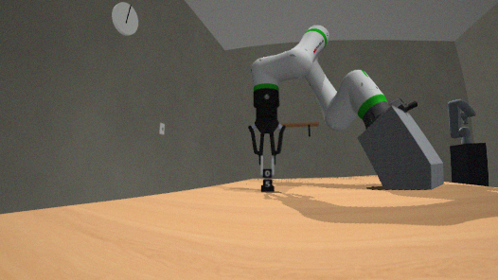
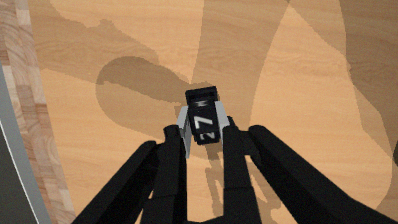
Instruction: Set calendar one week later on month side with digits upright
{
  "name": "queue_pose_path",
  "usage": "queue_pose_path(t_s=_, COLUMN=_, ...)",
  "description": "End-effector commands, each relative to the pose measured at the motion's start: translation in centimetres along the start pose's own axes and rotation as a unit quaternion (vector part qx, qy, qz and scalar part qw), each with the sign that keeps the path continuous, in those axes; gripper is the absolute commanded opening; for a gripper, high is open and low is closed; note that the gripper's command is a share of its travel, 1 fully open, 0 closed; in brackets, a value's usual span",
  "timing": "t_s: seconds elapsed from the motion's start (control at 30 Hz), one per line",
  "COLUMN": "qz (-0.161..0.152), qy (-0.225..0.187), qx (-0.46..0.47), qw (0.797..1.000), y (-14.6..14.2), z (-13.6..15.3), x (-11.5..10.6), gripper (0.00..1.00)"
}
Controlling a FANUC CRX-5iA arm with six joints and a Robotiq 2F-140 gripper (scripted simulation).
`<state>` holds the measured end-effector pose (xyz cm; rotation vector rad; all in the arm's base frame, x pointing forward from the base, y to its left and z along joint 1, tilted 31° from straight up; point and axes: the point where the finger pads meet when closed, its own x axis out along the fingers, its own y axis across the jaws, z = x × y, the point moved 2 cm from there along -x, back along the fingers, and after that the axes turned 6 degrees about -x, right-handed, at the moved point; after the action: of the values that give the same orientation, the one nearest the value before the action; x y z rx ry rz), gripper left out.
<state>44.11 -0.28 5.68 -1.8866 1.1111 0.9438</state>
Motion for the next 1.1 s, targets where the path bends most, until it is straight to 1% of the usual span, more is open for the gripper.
queue_pose_path(t_s=0.0, qz=0.0, qy=0.0, qx=0.0, qw=1.0, y=0.0, z=0.0, x=0.0, gripper=0.16)
queue_pose_path(t_s=0.73, qz=0.0, qy=0.0, qx=0.0, qw=1.0, y=0.0, z=0.0, x=0.4, gripper=0.16)
queue_pose_path(t_s=1.07, qz=0.0, qy=0.0, qx=0.0, qw=1.0, y=0.0, z=0.0, x=1.2, gripper=0.16)
